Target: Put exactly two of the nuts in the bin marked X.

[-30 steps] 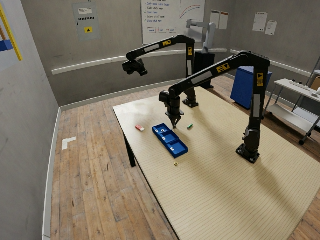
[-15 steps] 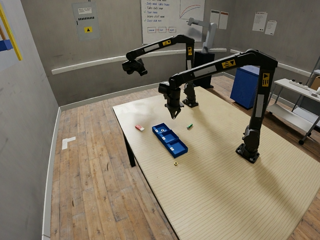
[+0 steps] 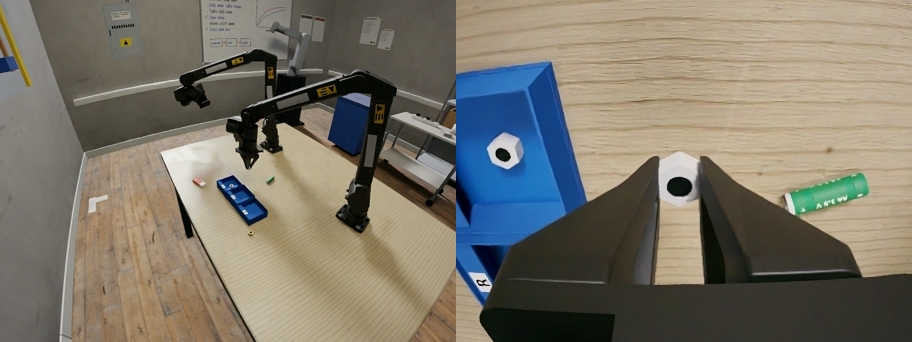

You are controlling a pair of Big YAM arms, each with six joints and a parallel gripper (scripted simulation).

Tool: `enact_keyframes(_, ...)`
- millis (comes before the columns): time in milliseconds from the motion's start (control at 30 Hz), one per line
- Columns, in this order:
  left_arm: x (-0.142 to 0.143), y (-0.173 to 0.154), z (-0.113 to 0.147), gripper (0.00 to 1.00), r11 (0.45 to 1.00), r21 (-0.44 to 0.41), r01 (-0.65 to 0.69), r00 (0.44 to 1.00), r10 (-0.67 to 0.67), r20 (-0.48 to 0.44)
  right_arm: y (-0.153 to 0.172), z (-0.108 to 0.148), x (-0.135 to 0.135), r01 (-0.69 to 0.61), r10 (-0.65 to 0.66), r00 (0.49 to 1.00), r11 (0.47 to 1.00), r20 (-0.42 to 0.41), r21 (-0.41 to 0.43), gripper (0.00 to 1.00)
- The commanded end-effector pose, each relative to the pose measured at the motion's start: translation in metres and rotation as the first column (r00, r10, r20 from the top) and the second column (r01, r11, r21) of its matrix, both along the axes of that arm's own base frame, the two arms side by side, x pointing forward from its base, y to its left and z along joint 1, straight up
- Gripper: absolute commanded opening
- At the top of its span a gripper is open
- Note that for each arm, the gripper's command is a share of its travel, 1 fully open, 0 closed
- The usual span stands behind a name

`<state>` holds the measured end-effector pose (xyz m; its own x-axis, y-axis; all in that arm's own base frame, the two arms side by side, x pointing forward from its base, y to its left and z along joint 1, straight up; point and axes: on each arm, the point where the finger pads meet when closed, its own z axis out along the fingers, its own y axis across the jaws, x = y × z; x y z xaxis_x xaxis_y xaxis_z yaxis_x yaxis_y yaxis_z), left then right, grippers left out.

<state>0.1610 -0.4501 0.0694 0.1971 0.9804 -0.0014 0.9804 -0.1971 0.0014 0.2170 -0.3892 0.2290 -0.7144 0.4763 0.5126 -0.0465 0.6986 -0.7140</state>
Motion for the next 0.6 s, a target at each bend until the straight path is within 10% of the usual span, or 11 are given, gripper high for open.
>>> enact_keyframes(0, 0.018, -0.02, 0.01, 0.11, 0.999, -0.042, 0.001, 1.0, 0.0, 0.015, -0.003, 0.004, -0.004, 0.011, -0.011, 1.0, 1.0, 0.008, -0.007, 1.0)
enact_keyframes(567, 0.11, -0.012, 0.01, 0.11, 0.998, -0.026, -0.064, 0.998, 0.064, 0.012, -0.003, 0.004, -0.004, 0.011, -0.011, 1.0, 1.0, 0.008, -0.007, 1.0)
